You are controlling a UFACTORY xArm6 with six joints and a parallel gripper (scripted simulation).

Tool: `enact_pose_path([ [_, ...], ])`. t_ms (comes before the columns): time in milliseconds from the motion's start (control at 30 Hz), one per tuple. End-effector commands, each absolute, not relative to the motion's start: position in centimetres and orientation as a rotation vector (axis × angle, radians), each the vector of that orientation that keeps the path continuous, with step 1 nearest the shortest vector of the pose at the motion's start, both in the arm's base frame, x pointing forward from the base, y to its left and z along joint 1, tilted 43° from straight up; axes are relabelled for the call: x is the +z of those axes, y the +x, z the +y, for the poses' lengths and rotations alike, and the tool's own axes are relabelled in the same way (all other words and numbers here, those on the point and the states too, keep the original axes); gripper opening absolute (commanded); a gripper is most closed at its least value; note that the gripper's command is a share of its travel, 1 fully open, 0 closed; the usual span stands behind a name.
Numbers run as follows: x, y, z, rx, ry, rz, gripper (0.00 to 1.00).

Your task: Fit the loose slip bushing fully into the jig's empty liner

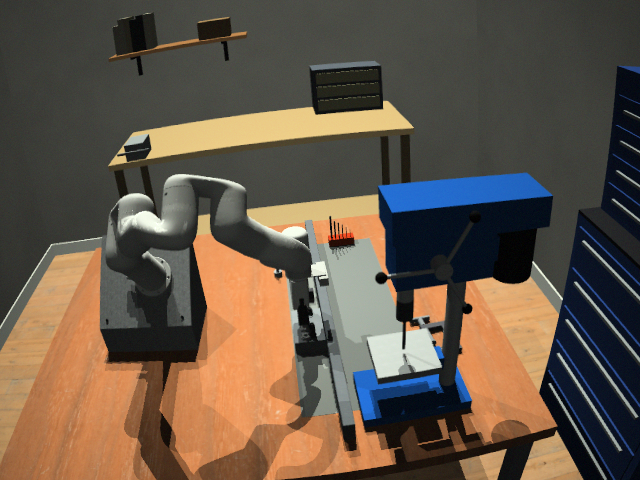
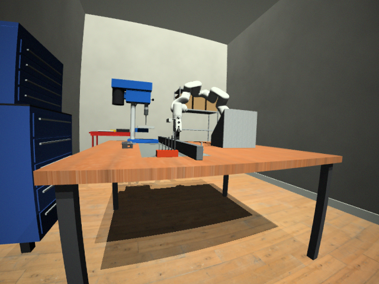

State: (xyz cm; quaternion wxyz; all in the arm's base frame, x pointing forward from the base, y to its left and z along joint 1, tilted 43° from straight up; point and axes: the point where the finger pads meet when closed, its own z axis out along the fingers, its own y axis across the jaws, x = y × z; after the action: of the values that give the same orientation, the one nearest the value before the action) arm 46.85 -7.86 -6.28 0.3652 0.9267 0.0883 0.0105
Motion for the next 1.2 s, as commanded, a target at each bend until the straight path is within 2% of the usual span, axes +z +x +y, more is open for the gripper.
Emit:
enact_pose_path([
  [0,-6.2,47.0,-7.8,0.031,2.384,0.228,0.36],
  [1167,-3.9,46.7,-5.6,0.031,2.383,0.228,0.36],
])
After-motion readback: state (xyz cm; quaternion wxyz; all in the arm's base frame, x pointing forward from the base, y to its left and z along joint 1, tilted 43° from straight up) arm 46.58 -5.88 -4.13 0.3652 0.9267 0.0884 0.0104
